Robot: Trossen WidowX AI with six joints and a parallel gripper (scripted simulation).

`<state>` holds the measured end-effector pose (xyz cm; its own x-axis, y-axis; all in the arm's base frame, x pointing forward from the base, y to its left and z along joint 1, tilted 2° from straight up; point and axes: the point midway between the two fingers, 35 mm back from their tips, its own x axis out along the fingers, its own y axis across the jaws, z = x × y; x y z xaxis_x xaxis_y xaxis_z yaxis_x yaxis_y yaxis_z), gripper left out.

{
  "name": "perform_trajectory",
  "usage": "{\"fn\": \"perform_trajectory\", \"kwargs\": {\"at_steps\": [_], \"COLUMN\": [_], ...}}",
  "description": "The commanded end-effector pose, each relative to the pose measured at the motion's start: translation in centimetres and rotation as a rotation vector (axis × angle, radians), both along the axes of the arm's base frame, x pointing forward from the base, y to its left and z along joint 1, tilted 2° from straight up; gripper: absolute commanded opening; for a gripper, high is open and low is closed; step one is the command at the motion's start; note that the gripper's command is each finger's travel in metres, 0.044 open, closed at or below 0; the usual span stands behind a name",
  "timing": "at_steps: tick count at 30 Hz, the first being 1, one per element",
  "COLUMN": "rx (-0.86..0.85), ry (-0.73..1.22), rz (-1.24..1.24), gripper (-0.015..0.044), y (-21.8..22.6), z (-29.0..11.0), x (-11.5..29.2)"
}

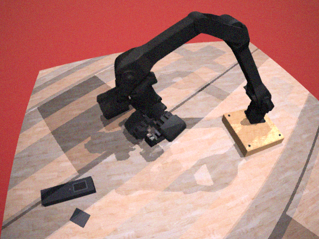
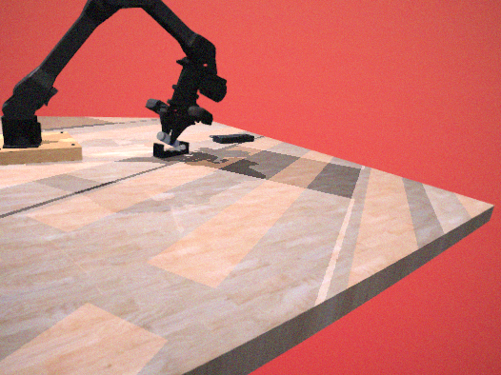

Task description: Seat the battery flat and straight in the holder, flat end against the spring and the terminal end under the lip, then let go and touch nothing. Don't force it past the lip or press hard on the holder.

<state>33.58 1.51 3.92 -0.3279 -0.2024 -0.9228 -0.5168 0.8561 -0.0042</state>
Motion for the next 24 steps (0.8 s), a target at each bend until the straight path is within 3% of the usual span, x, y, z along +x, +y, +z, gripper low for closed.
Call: {"fn": "perform_trajectory", "kwargs": {"at_steps": [1,24], "rx": [-0.019,-0.059], "ry": [0.025,0.097], "rz": [-0.005,-0.007], "gripper": [0.0075,0.0075], "y": [0.02,0.41], "z": [-0.29,-0.95], "x": [0.19,0.82]}}
